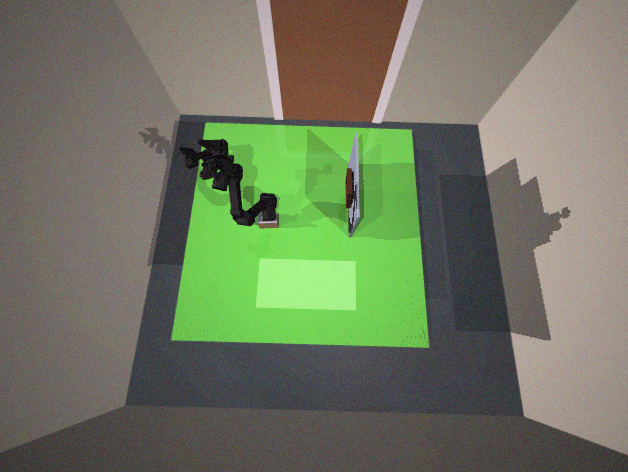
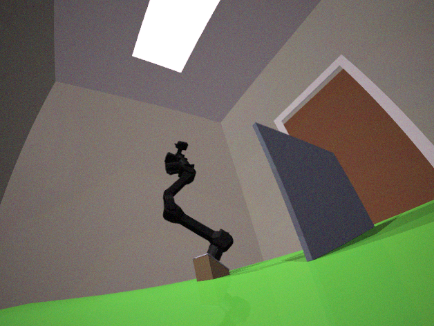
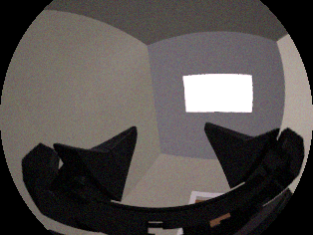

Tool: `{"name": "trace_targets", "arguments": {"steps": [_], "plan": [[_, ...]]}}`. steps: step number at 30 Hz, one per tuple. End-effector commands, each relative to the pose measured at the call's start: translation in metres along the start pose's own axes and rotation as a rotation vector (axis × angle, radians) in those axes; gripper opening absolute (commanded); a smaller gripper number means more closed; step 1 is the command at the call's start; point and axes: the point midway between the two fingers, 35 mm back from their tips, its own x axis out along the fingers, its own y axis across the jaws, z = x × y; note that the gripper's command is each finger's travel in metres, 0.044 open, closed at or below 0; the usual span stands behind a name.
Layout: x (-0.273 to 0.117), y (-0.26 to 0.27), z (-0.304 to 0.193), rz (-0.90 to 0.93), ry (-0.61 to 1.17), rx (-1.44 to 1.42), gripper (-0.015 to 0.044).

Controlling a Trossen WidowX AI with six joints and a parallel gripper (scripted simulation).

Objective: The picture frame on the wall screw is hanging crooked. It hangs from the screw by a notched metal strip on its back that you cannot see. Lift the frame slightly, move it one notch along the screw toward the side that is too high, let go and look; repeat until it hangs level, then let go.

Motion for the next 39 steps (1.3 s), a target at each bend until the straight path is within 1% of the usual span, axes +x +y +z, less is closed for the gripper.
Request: {"name": "trace_targets", "arguments": {"steps": [1, 2, 5, 6, 10, 14, 20, 24, 28, 32, 36, 39], "plan": [[0.000, 0.001, -0.003, 0.002, 0.008, 0.003, 0.0374], [-0.001, 0.006, -0.011, 0.008, 0.031, 0.013, 0.0347], [-0.010, 0.028, -0.056, 0.031, 0.163, 0.064, 0.0269], [-0.014, 0.034, -0.072, 0.035, 0.210, 0.081, 0.0260], [-0.039, 0.056, -0.133, 0.031, 0.398, 0.141, 0.0260], [-0.074, 0.068, -0.192, -0.009, 0.590, 0.190, 0.0260], [-0.143, 0.067, -0.266, -0.139, 0.856, 0.234, 0.0260], [-0.200, 0.052, -0.306, -0.284, 1.020, 0.242, 0.0260], [-0.260, 0.027, -0.330, -0.467, 1.147, 0.230, 0.0260], [-0.319, -0.006, -0.338, -0.678, 1.229, 0.189, 0.0260], [-0.375, -0.043, -0.330, -0.907, 1.258, 0.121, 0.0260], [-0.413, -0.071, -0.312, -1.086, 1.239, 0.060, 0.0260]]}}
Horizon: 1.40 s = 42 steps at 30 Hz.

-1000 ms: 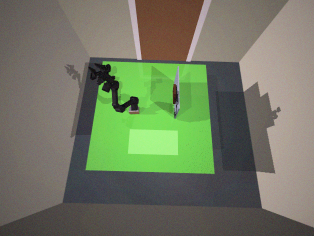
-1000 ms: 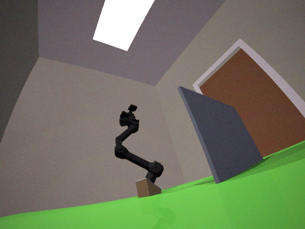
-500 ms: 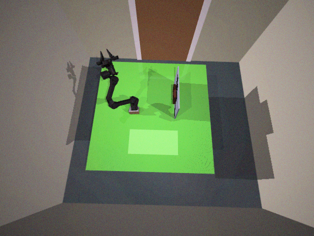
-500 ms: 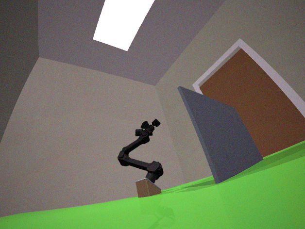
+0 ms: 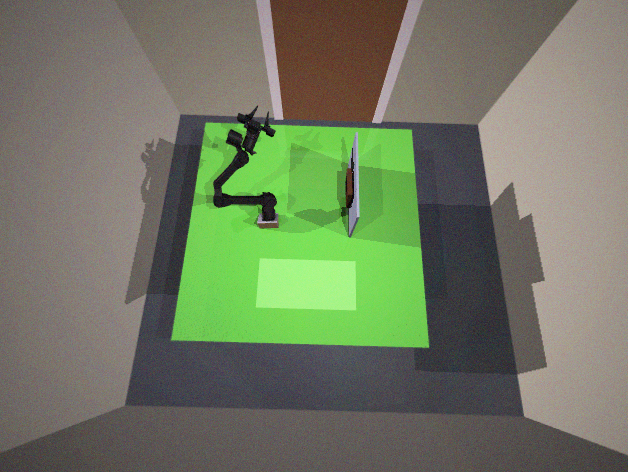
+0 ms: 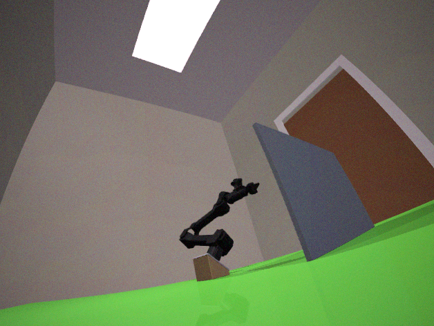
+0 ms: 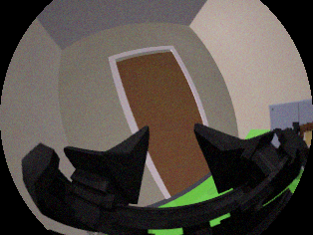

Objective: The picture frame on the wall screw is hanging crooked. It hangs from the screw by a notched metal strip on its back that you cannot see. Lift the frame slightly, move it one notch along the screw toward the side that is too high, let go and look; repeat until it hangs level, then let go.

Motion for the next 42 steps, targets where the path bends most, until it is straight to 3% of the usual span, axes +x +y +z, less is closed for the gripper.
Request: {"name": "trace_targets", "arguments": {"steps": [1, 9, 19, 42], "plan": [[-0.003, -0.070, -0.011, -0.225, -0.020, 0.090, 0.0260], [-0.052, -0.197, -0.009, -0.637, -0.218, 0.353, 0.0260], [-0.169, -0.303, 0.005, -0.981, -0.706, 0.726, 0.0260], [-0.178, -0.308, 0.006, -0.994, -0.745, 0.751, 0.0260]]}}
